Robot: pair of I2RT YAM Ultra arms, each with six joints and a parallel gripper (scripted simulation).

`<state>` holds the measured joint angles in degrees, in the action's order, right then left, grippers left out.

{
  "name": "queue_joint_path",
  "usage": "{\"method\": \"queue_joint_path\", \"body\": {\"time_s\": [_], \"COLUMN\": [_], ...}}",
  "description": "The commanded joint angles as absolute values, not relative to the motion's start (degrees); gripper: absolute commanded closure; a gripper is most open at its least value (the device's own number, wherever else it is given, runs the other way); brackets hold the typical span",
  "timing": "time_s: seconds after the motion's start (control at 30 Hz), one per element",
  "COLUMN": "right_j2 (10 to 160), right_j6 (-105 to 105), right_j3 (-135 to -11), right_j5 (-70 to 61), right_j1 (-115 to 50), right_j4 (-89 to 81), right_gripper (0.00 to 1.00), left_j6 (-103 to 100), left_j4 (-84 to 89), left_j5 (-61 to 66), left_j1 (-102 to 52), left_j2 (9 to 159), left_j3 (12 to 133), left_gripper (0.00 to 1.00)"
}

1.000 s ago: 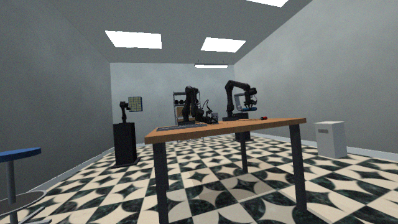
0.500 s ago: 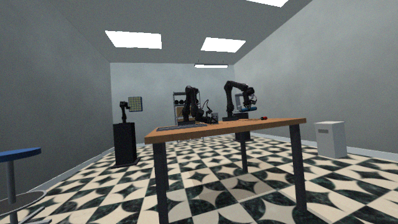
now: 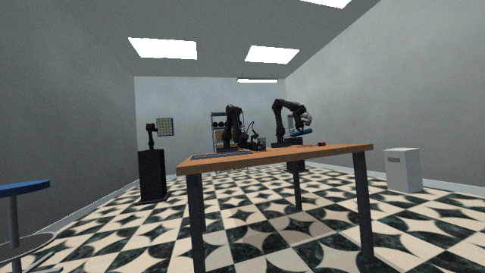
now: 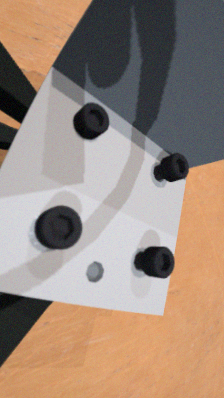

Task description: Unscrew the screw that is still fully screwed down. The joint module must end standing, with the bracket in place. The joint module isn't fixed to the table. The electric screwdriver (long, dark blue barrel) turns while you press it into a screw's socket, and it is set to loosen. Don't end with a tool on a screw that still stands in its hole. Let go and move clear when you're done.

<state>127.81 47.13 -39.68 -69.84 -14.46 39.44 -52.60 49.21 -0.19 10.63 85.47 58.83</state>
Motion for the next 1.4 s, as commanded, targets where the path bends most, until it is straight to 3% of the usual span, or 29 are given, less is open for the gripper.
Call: {"method": "queue_joint_path", "body": {"time_s": [0.0, 1.37], "right_j2": [127.2, 127.2], "right_j6": [47.1, 47.1], "right_j3": [-40.2, -40.2], "right_j5": [-70.3, -70.3], "right_j1": [-14.5, -14.5], "right_j4": [39.3, 39.3], "right_gripper": [0.41, 0.41], "left_j6": [-50.5, -35.7], "left_j4": [45.6, 25.2], "left_j5": [-0.4, -0.4], "left_j1": [8.6, -8.9], "left_j2": [82.7, 72.4], "left_j3": [57.8, 48.6], "left_gripper": [0.58, 0.58]}}
